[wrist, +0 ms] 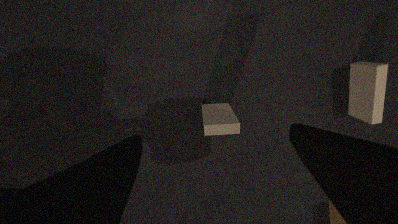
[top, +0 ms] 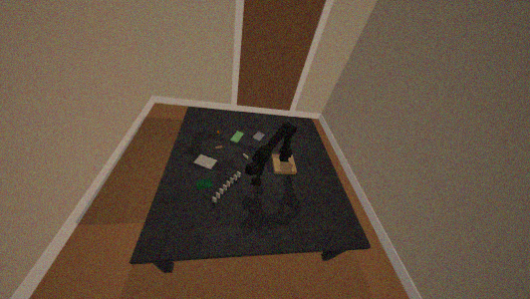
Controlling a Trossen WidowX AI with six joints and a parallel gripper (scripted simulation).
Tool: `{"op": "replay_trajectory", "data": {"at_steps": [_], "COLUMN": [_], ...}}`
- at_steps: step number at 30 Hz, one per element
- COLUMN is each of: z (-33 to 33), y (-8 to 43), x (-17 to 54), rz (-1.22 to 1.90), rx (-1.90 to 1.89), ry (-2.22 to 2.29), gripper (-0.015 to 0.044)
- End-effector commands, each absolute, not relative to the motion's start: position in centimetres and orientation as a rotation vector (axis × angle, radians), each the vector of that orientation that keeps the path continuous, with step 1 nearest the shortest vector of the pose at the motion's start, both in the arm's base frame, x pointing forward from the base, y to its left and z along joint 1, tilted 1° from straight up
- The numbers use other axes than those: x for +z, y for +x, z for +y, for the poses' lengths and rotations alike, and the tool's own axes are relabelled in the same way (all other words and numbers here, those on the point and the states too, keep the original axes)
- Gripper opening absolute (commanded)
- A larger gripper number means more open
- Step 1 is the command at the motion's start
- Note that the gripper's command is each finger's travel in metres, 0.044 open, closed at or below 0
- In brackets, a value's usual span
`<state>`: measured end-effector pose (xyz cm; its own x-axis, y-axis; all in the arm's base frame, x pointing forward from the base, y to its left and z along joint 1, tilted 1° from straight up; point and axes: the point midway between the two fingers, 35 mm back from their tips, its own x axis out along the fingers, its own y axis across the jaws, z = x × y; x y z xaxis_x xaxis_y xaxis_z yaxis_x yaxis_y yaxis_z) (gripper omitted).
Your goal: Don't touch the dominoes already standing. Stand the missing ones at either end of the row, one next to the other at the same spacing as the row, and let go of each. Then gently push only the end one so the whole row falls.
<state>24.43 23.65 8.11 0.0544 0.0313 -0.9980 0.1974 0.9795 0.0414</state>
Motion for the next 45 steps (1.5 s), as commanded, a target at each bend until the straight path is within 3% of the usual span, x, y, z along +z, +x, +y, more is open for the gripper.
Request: {"op": "replay_trajectory", "data": {"at_steps": [1,16,29,45], "z": [23.3,23.2,23.2,24.0], "y": [24.1,24.0,24.0,25.0], "x": [5.2,3.6,3.6,7.0], "rz": [1.533,1.533,1.533,1.494], "rx": [-0.142,-0.142,-0.142,-0.145], "ry": [0.177,0.177,0.177,0.221], "gripper": [0.0440,0.0440,0.0107,0.0107]}}
